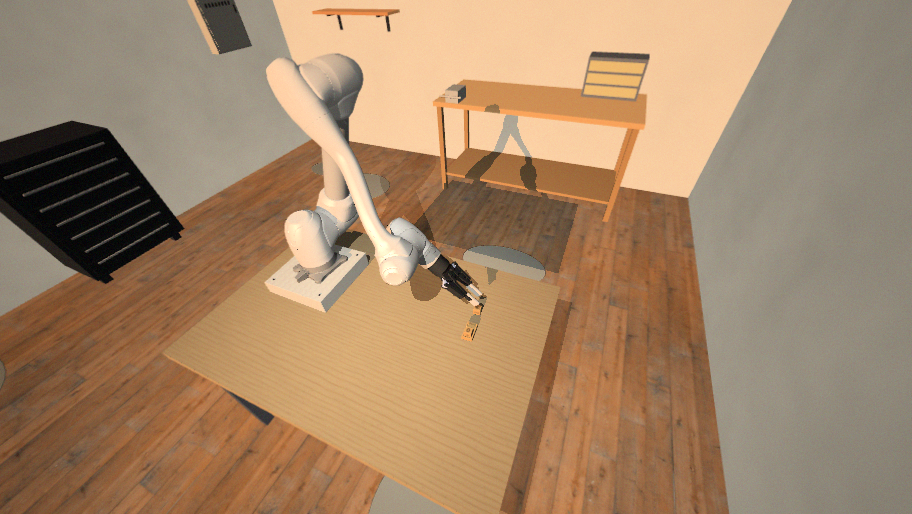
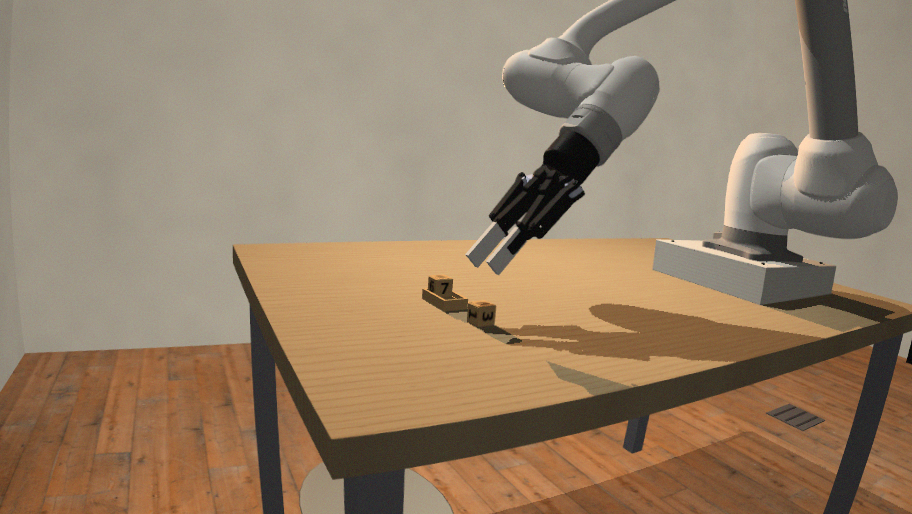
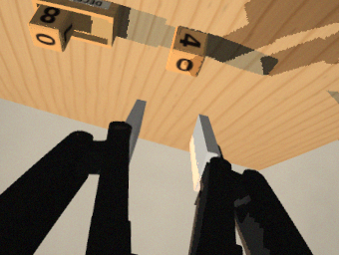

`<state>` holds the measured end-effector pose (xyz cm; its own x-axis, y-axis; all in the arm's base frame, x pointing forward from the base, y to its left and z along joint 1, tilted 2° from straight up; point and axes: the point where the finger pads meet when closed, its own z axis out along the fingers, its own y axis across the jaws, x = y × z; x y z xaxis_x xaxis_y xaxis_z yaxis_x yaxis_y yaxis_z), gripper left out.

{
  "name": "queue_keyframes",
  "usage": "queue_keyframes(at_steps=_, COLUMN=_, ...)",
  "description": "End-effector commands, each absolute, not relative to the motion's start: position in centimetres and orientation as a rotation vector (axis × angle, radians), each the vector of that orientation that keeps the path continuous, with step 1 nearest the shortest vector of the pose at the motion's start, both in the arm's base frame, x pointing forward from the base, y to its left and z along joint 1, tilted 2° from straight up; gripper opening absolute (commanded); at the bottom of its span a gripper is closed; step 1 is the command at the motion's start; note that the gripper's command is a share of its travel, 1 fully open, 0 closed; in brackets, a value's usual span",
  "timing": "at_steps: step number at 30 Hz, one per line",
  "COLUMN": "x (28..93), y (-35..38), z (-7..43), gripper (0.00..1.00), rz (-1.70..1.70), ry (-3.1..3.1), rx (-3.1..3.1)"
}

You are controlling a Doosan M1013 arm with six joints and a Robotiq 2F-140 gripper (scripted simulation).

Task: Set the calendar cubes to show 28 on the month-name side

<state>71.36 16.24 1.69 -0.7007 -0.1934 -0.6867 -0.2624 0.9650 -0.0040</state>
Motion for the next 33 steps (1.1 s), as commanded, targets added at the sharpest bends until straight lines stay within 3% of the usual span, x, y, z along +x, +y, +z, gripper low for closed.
queue_keyframes(at_steps=1, x=71.0, y=16.4, z=1.3, gripper=0.35, rz=0.115, ry=2.367, rx=-0.321)
queue_keyframes(at_steps=33, x=70.9, y=16.3, z=-0.6, gripper=0.35, rz=0.116, ry=2.367, rx=-0.321)
